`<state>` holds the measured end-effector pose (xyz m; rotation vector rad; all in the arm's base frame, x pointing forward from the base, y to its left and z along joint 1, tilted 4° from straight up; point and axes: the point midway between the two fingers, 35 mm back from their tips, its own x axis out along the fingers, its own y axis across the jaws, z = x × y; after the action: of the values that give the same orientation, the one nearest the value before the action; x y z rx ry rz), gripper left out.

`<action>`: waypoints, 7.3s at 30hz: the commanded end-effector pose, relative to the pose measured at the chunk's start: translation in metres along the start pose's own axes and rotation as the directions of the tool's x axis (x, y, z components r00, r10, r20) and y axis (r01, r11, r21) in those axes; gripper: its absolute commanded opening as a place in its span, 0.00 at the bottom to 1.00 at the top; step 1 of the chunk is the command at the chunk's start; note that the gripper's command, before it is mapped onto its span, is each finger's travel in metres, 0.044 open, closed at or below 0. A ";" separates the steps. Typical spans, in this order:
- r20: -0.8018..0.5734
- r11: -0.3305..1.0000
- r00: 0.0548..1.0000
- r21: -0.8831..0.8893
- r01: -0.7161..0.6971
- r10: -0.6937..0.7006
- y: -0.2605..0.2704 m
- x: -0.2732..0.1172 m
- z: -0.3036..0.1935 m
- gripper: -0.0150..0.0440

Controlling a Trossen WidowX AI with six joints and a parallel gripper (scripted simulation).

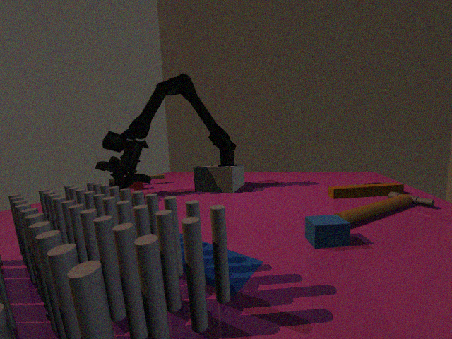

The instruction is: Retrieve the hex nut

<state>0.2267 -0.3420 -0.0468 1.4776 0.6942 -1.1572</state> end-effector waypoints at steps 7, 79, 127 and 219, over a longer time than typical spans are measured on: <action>0.001 1.000 1.000 0.000 -0.008 0.008 -0.004 0.003 -0.001 0.25; 0.088 0.716 0.989 -0.683 0.145 -0.116 0.034 -0.049 -0.023 1.00; 0.543 -0.908 0.763 0.003 -0.419 -0.351 0.042 -0.048 -0.089 1.00; 0.541 -0.909 0.765 0.000 -0.416 -0.350 0.080 -0.116 -0.087 0.25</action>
<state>0.2833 -0.2621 0.0549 -1.3540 1.8603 0.7399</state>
